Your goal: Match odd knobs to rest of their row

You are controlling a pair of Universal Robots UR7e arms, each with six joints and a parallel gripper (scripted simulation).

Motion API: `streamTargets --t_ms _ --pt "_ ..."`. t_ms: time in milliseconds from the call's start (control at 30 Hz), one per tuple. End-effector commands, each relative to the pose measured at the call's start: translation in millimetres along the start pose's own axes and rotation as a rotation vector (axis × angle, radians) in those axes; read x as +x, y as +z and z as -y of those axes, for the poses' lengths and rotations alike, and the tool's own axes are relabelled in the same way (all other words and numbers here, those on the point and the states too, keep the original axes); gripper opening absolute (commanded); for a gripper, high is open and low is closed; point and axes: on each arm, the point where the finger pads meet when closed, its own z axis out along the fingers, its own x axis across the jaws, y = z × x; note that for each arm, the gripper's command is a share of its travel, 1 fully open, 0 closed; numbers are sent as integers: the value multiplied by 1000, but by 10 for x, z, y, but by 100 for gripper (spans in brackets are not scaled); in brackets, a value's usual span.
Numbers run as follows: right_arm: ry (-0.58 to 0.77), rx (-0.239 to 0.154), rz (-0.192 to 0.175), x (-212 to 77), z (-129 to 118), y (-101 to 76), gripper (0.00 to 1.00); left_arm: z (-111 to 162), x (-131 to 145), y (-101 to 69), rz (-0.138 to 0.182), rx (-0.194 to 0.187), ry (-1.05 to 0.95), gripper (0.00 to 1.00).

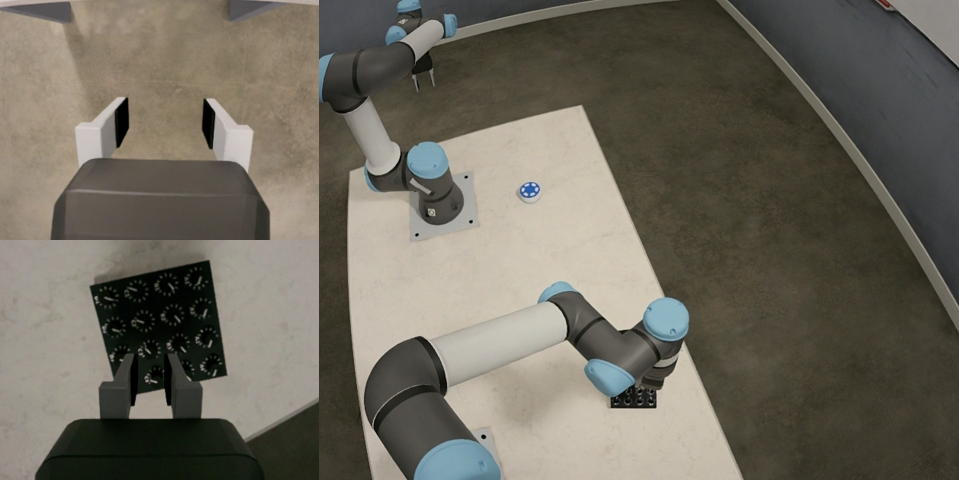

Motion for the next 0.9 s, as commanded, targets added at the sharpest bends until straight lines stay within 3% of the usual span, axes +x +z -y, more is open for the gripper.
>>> streamTargets --t_ms 0,867 --pt "3 1 4 -18 2 57 46 8 16 4 -1 0 -4 100" --pt "2 1 4 -14 12 349 46 8 16 4 -1 0 -4 100"
